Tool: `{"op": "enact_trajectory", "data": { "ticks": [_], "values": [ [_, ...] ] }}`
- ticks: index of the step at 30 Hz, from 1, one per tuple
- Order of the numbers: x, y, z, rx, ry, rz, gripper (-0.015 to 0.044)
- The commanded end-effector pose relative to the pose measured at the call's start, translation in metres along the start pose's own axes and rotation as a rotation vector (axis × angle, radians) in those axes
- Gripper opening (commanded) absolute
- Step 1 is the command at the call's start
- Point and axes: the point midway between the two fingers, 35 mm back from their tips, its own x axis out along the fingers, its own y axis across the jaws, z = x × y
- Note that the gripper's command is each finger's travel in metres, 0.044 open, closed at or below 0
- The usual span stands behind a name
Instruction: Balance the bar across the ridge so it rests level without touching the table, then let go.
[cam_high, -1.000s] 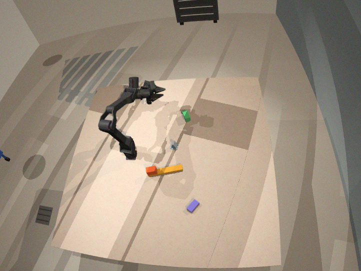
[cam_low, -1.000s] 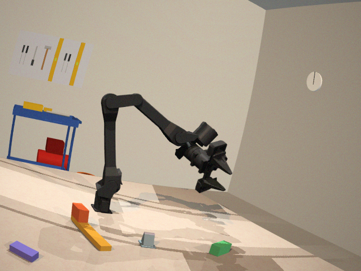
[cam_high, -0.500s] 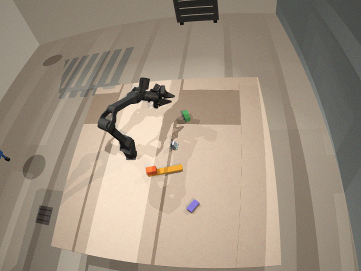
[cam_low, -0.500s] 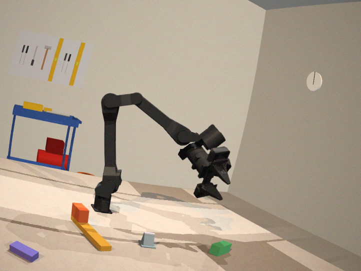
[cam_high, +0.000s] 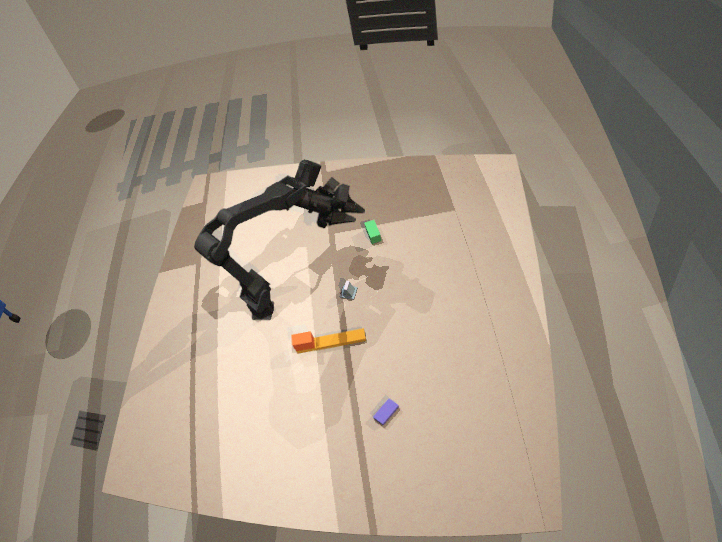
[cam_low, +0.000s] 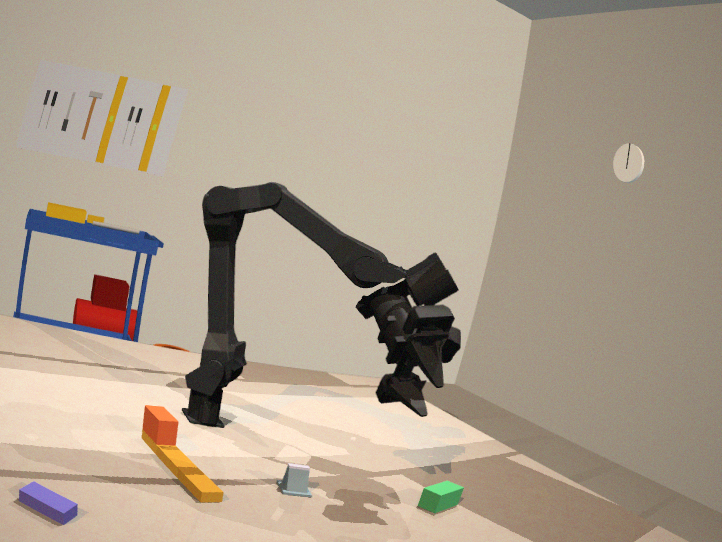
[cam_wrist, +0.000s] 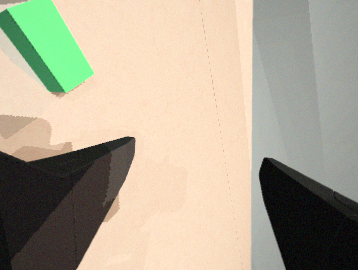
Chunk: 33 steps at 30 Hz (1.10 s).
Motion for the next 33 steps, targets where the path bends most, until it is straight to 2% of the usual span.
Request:
{"op": "enact_trajectory", "data": {
  "ticks": [1, 33],
  "values": [
    [0.01, -0.007, -0.016, 0.023, 0.049, 0.03, 0.0315],
    [0.044, -0.029, -0.142, 0.249, 0.369, 0.271, 0.0315]
  ]
}}
